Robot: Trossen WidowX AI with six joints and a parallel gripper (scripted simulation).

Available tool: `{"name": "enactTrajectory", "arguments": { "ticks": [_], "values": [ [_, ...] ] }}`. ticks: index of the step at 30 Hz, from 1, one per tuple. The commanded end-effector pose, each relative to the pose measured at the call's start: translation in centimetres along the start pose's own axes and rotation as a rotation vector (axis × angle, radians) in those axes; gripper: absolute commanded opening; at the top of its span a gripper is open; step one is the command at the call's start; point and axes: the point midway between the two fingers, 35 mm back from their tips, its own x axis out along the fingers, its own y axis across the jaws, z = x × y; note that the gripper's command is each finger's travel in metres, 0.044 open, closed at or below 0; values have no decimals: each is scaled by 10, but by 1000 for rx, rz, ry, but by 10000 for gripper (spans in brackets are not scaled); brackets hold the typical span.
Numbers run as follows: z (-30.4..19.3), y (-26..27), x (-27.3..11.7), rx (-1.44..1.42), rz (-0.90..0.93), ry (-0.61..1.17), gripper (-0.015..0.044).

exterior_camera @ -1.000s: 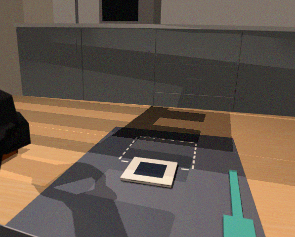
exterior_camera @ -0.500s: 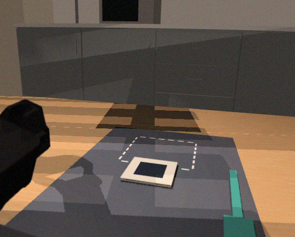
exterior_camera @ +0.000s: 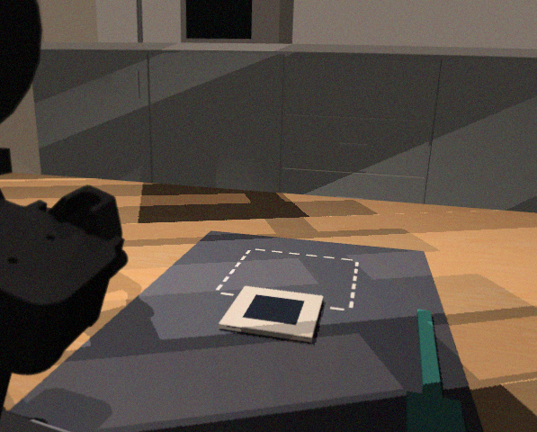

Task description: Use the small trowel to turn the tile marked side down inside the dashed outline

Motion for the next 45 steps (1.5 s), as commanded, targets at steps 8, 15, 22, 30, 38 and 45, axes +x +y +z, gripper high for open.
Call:
{"name": "enactTrajectory", "arguments": {
  "ticks": [8,15,22,30,38,45],
  "values": [
    [0,27,1,2,6,-2,100],
    [0,42,1,3,8,-2,100],
    [0,59,1,3,9,-2,100],
    [0,80,1,3,11,-2,100],
    [2,86,0,-2,12,-4,100],
    [1,87,0,1,12,-3,100]
  ]
}}
